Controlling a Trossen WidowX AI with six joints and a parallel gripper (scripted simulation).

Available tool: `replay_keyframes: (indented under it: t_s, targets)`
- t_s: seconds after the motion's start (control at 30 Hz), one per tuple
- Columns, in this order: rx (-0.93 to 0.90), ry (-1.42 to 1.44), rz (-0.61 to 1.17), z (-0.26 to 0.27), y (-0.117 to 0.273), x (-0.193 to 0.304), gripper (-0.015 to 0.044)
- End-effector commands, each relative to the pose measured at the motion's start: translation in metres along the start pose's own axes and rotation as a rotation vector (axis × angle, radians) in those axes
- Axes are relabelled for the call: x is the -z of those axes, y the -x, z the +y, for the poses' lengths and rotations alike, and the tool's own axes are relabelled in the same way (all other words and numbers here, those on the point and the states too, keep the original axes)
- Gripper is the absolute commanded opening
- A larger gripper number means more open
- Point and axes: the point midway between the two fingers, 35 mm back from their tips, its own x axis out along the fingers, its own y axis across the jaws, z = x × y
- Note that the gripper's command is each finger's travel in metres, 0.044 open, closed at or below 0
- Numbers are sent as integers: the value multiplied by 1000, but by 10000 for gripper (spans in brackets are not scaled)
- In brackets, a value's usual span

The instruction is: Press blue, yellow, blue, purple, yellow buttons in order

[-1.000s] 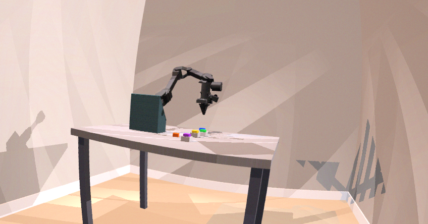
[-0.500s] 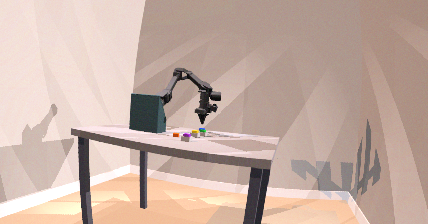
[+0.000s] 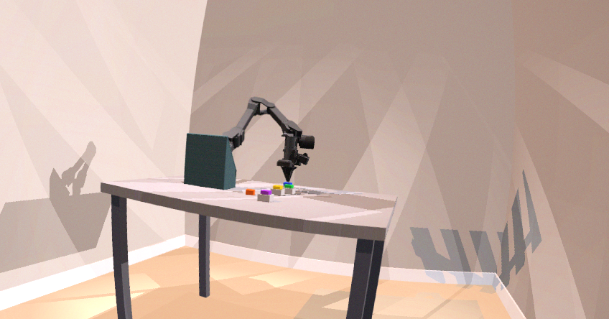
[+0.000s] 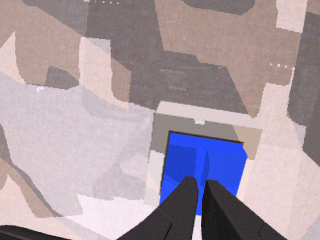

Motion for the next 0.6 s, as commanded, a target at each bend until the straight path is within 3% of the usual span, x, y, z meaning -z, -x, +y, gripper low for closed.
replay_keyframes:
  t_s: [0.0,0.57]
  targets:
    - [4,-4,-1,-1,-6,0,20]
    - [3,-4,-1,-1,-13,1,20]
